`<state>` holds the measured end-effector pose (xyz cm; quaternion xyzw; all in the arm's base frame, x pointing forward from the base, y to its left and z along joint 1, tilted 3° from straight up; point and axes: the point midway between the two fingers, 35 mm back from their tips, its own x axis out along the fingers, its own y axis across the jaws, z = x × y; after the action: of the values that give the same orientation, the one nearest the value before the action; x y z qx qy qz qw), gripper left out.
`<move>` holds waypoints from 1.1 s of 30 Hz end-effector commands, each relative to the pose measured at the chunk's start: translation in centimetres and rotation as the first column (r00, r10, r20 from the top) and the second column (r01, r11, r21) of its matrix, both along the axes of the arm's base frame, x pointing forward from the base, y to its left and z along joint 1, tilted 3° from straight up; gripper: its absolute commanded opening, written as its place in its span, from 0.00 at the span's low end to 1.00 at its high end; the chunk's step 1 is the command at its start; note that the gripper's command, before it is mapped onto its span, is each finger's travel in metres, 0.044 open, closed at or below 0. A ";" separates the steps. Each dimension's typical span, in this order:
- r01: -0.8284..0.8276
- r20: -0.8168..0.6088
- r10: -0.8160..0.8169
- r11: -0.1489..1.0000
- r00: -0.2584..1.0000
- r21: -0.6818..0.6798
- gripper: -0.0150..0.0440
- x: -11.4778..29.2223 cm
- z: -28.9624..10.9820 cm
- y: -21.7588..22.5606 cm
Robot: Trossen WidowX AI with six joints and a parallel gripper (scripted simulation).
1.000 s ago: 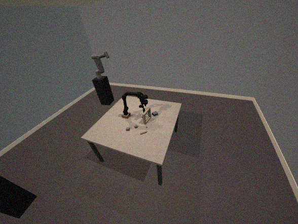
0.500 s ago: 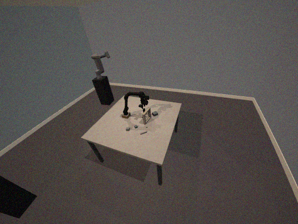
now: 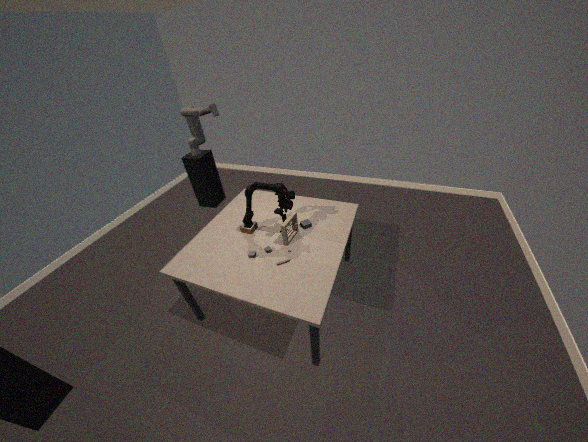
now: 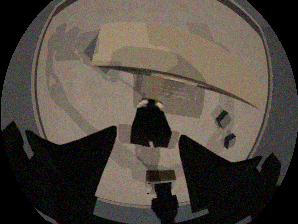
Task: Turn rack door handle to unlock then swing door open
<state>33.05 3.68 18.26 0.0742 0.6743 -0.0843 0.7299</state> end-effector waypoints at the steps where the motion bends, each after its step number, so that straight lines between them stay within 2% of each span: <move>1: 0.005 -0.009 -0.005 1.000 1.000 -0.004 0.76 -0.1 -0.8 -0.1; 26: 0.005 -0.009 -0.005 1.000 1.000 -0.005 0.76 -0.1 -4.6 -0.2; 32: 0.005 -0.009 -0.005 1.000 1.000 -0.005 0.49 -0.1 -4.6 -0.2; 33: 0.005 -0.009 -0.005 1.000 1.000 -0.005 0.48 -0.1 -4.6 -0.2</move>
<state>33.09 3.42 13.85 0.0740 0.6748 -0.0885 0.7289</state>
